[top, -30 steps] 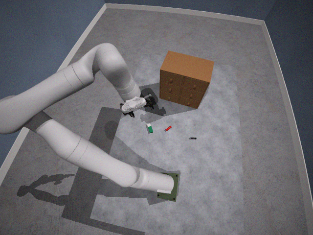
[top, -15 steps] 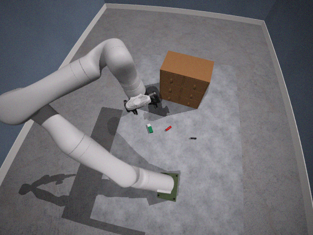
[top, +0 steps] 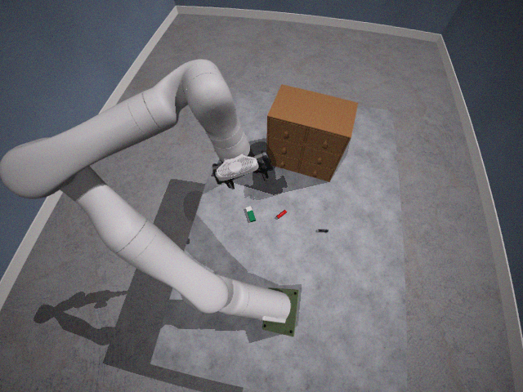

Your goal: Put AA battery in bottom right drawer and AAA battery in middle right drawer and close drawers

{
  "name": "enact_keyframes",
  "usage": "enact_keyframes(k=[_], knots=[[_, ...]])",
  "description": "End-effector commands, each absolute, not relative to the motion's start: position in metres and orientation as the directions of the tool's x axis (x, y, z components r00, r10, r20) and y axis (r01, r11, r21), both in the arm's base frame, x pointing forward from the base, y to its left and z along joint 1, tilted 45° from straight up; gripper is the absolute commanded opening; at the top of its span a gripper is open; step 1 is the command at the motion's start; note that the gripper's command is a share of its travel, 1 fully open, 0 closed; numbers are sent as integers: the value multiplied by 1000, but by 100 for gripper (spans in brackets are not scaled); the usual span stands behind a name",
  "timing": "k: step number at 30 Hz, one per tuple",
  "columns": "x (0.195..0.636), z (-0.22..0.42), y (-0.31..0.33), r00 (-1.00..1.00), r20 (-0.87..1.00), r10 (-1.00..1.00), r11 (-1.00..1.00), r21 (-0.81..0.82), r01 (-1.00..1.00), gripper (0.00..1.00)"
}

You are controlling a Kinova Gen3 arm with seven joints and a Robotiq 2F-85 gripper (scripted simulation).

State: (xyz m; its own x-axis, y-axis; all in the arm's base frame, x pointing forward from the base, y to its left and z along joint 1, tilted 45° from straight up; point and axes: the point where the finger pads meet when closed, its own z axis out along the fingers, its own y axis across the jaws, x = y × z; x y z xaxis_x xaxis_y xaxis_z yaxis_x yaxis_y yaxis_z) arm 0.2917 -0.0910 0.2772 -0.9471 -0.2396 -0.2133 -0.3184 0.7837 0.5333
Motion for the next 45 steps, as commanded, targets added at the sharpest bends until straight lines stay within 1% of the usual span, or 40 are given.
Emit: enact_keyframes(k=[1, 3, 13, 16, 18, 22, 30, 33, 45], knots=[[292, 276, -92, -948, -211, -237, 785, 534, -315, 100], [297, 271, -101, -957, -197, -213, 784, 550, -288, 100], [297, 271, -101, -957, -197, -213, 784, 550, -288, 100], [309, 255, -129, -977, -157, -147, 777, 592, -212, 100], [309, 255, -129, -977, -157, -147, 777, 592, -212, 100], [318, 230, -164, -992, -105, -73, 762, 636, -123, 100], [320, 184, -215, -1000, -25, 18, 726, 688, -4, 100], [319, 172, -225, -999, -6, 35, 715, 699, 21, 100], [316, 159, -237, -999, 15, 52, 702, 710, 47, 100]])
